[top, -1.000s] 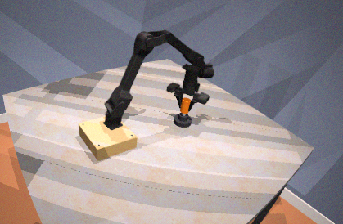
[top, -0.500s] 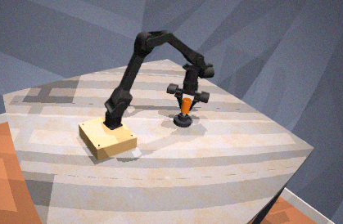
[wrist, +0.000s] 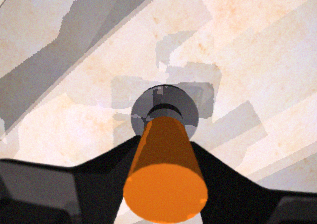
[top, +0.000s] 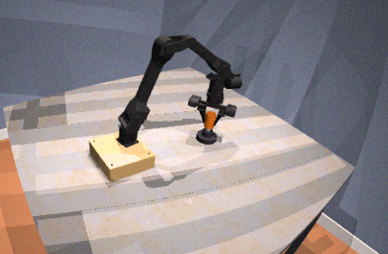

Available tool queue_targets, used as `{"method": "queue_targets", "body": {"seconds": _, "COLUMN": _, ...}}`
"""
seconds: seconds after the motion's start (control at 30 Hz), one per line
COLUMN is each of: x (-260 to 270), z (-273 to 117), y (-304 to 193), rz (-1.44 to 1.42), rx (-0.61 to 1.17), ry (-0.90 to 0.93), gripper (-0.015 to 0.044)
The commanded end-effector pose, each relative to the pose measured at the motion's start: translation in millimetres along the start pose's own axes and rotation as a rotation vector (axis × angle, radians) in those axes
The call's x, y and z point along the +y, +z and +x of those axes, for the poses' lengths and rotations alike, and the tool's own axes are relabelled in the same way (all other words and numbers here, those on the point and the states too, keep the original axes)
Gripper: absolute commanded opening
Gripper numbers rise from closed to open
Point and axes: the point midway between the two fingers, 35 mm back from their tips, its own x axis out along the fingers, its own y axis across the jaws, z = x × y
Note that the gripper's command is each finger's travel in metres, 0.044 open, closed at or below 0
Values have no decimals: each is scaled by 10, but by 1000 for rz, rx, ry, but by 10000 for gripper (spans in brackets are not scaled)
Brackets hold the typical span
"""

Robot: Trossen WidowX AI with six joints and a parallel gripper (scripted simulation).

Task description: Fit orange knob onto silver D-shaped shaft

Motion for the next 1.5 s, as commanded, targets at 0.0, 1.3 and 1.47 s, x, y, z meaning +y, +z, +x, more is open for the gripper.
{"method": "queue_targets", "body": {"seconds": 0.0, "x": 1, "z": 4, "y": 15, "rz": -5, "rx": -6, "ry": 0, "gripper": 0}}
{"method": "queue_targets", "body": {"seconds": 1.3, "x": -6, "z": 1, "y": 16, "rz": -215, "rx": -6, "ry": -1, "gripper": 0}}
{"method": "queue_targets", "body": {"seconds": 1.47, "x": -8, "z": 5, "y": 15, "rz": -215, "rx": -6, "ry": -1, "gripper": 0}}
